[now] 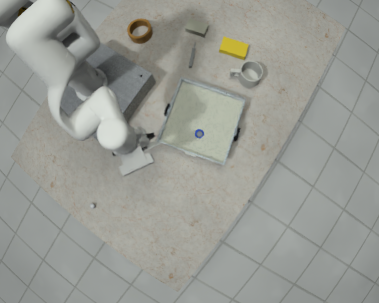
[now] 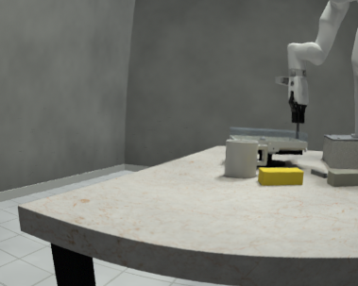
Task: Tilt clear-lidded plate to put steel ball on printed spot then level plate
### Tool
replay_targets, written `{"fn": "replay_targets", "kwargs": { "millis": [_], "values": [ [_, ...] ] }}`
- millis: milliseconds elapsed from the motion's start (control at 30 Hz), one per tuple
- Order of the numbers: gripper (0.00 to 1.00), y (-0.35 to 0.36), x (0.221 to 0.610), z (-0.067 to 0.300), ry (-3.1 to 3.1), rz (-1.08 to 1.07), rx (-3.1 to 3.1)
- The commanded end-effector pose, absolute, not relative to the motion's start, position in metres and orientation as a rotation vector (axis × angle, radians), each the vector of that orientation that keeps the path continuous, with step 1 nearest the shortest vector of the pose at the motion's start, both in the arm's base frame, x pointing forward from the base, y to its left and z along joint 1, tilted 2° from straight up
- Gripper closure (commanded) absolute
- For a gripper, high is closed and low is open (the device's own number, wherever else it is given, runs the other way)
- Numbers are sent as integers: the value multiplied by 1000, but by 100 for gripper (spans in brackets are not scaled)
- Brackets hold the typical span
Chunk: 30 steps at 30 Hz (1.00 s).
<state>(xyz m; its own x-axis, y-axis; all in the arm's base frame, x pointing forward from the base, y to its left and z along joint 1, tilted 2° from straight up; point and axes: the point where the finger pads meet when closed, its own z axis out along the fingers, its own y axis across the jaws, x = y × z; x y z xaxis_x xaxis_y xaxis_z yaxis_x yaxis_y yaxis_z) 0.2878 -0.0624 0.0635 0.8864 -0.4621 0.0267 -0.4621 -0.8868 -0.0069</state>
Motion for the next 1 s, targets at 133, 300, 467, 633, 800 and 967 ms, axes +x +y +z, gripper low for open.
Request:
{"fn": "replay_targets", "kwargs": {
  "millis": [133, 300, 467, 633, 800, 967],
  "values": [
    [100, -63, 291, 66, 746, -54, -3050],
    [100, -62, 290, 66, 745, -54, -3051],
    [100, -62, 290, 65, 744, -54, -3051],
    [100, -62, 289, 65, 744, -54, -3051],
    [100, -62, 289, 65, 744, -54, -3051],
    [100, -62, 288, 65, 744, -54, -3051]
  ]
}}
